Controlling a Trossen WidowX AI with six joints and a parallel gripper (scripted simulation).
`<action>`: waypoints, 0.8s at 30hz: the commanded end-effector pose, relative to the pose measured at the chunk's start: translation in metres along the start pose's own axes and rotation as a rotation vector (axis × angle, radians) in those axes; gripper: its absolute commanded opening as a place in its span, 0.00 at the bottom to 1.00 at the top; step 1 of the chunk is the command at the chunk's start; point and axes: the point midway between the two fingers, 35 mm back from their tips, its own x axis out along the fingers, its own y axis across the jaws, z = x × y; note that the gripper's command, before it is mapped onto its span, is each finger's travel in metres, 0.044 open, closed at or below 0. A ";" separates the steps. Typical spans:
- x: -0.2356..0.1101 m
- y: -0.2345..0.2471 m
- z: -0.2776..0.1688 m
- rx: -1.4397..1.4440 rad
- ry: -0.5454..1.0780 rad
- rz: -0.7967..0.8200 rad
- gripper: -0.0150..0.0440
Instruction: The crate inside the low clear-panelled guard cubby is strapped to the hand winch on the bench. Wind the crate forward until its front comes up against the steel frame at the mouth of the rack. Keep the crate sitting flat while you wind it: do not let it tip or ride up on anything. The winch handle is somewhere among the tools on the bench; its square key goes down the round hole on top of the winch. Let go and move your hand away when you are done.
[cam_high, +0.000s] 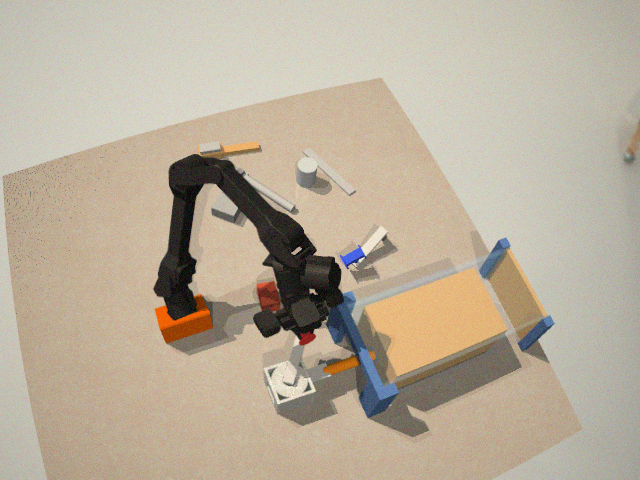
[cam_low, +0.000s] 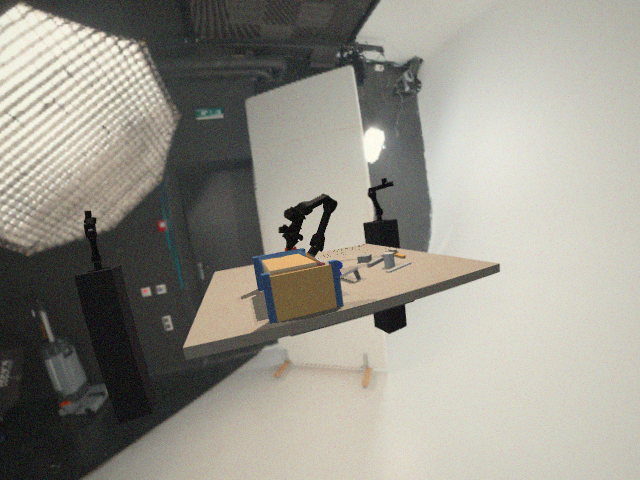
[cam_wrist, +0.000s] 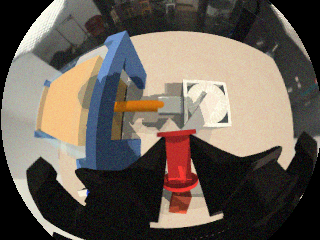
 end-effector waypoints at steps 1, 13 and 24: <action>0.006 -0.017 -0.019 0.013 0.061 -0.036 0.25; 0.004 -0.029 -0.023 0.013 0.061 -0.037 0.25; 0.002 -0.039 -0.026 0.014 0.061 -0.038 0.25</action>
